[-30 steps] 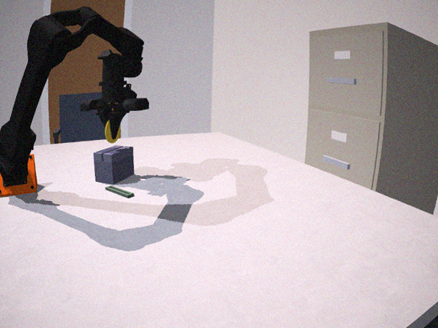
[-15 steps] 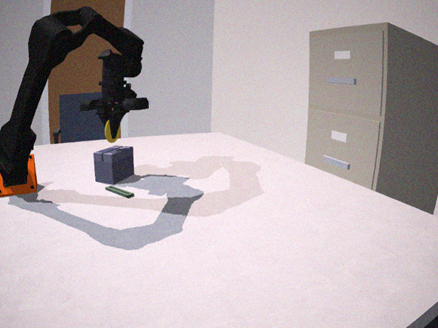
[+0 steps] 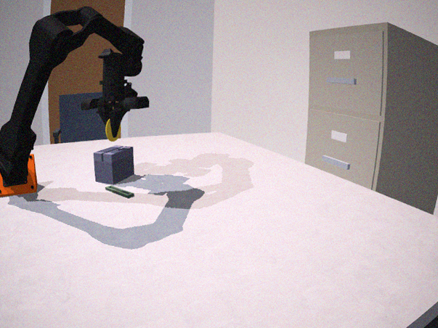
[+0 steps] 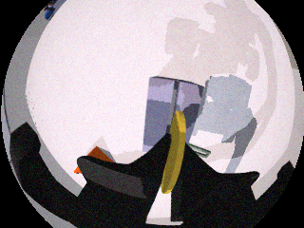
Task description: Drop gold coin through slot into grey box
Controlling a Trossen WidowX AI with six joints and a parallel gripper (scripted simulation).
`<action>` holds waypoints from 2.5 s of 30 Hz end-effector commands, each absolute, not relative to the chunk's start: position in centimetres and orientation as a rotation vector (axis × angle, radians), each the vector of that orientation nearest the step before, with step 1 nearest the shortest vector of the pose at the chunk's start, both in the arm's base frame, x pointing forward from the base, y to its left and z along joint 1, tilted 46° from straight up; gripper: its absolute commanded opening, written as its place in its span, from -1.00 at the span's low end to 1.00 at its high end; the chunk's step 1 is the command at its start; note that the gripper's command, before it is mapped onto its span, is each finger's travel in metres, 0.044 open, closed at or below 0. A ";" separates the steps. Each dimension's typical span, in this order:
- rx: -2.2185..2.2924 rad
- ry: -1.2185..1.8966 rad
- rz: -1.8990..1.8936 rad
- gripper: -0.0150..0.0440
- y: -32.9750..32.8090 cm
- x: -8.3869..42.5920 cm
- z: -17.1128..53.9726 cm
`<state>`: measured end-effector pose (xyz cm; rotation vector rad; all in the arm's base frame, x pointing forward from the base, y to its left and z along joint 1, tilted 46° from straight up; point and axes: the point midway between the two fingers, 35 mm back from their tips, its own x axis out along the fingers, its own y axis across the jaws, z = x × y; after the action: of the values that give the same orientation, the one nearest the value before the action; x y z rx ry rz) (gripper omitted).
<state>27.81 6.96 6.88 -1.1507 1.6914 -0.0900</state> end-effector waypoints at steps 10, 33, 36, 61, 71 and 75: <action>-1.151 1.690 -0.086 -0.49 6.9 27.7 6.9; -1.160 1.692 -0.078 -0.49 6.2 27.5 6.3; -1.159 1.692 -0.078 -0.49 6.1 27.6 6.2; -1.148 1.690 -0.077 -0.31 5.6 27.7 5.6; -1.148 1.690 -0.077 0.05 5.6 27.7 5.6; -1.148 1.690 -0.077 0.14 5.6 27.7 5.7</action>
<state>27.66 5.59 5.63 -1.1487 1.6907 -0.0769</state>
